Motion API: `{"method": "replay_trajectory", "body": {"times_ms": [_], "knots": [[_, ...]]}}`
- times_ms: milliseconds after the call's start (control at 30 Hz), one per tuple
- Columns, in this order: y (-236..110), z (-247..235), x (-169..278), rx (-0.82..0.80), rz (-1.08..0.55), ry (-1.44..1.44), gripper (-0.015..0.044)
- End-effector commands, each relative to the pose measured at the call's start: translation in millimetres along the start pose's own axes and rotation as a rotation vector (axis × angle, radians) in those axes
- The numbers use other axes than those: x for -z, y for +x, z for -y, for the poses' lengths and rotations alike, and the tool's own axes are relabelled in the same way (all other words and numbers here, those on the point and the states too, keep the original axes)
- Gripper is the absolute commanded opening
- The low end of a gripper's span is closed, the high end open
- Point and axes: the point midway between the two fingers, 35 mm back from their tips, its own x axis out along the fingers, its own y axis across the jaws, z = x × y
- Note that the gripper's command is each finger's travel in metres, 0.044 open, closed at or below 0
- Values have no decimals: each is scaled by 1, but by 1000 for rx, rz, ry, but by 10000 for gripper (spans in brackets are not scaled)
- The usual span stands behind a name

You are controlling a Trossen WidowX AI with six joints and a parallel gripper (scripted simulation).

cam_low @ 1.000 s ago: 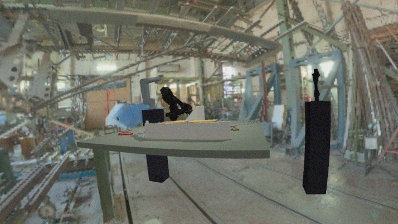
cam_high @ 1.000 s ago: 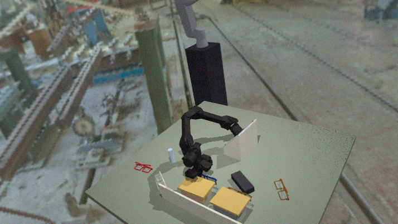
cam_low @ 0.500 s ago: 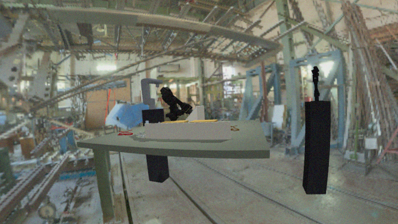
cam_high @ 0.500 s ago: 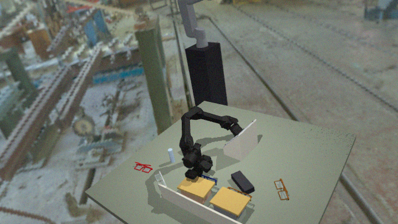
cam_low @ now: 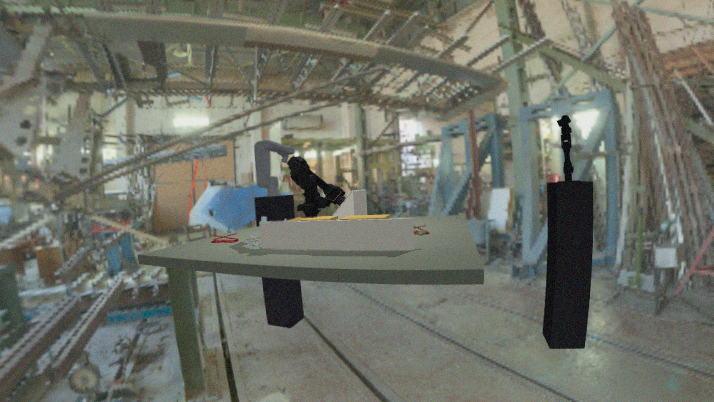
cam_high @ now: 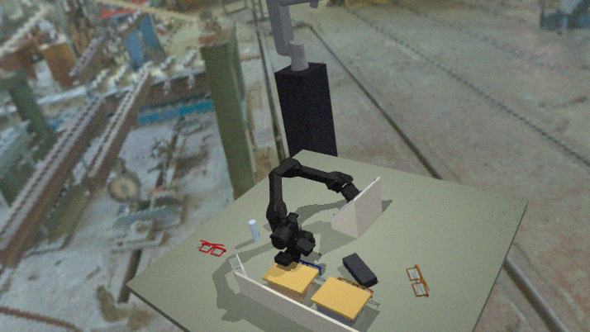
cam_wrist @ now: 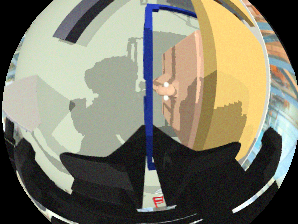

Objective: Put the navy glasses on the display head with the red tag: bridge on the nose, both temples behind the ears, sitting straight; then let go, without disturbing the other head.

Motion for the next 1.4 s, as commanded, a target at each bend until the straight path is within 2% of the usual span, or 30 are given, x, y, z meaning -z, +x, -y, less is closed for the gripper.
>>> {"method": "replay_trajectory", "body": {"times_ms": [0, 167, 300, 567, 800, 933, 1367], "knots": [[4, 0, 0, -2, -3, -6, 0], [4, 0, 0, -2, -3, -6, 0], [2, 0, 0, -1, 0, 0, 105], [2, 0, 0, -1, 0, 0, 108], [-30, 1, -1, -26, -3, -6, 108], [-32, -1, -1, -28, -3, -6, 108], [-45, -45, -1, -29, -2, -8, 108]]}}
